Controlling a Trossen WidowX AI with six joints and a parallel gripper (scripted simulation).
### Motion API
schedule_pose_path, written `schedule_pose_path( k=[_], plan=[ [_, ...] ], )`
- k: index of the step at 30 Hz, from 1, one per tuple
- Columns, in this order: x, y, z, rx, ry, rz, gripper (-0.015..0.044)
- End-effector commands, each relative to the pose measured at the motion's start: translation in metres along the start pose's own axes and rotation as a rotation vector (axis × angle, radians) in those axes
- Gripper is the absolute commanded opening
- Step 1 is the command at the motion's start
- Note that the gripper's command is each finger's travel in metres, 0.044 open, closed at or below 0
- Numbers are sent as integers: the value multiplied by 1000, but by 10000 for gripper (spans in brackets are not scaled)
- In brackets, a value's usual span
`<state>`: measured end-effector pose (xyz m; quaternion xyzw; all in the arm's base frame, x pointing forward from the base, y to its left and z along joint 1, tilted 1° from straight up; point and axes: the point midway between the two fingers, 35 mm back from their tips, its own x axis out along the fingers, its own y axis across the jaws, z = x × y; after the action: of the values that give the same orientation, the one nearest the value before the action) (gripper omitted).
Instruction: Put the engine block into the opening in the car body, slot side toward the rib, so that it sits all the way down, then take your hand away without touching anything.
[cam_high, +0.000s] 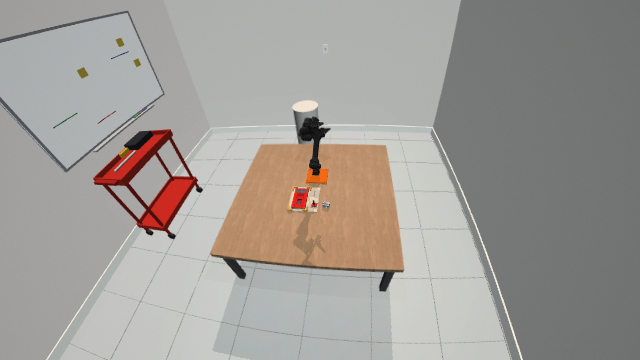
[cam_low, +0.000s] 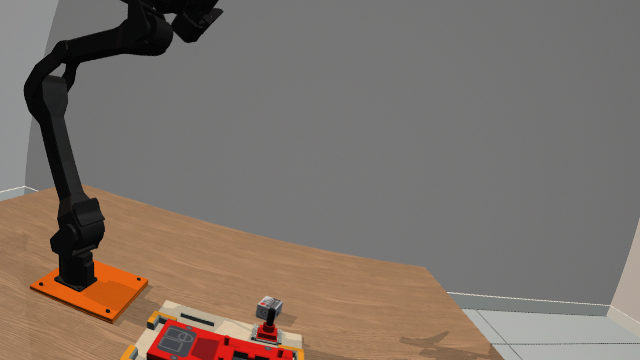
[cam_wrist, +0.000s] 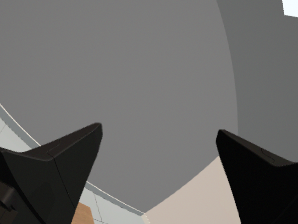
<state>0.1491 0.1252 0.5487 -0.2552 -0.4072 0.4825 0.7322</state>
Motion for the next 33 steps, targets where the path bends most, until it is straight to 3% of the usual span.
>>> schedule_pose_path(
  k=[1, 11, 33],
  plan=[
    [0, 0, 0, 0, 0, 0, 426],
    [10, -26, -25, 112, 1, -95, 440],
    [29, -57, -160, 395, 264, -262, 440]
  ],
)
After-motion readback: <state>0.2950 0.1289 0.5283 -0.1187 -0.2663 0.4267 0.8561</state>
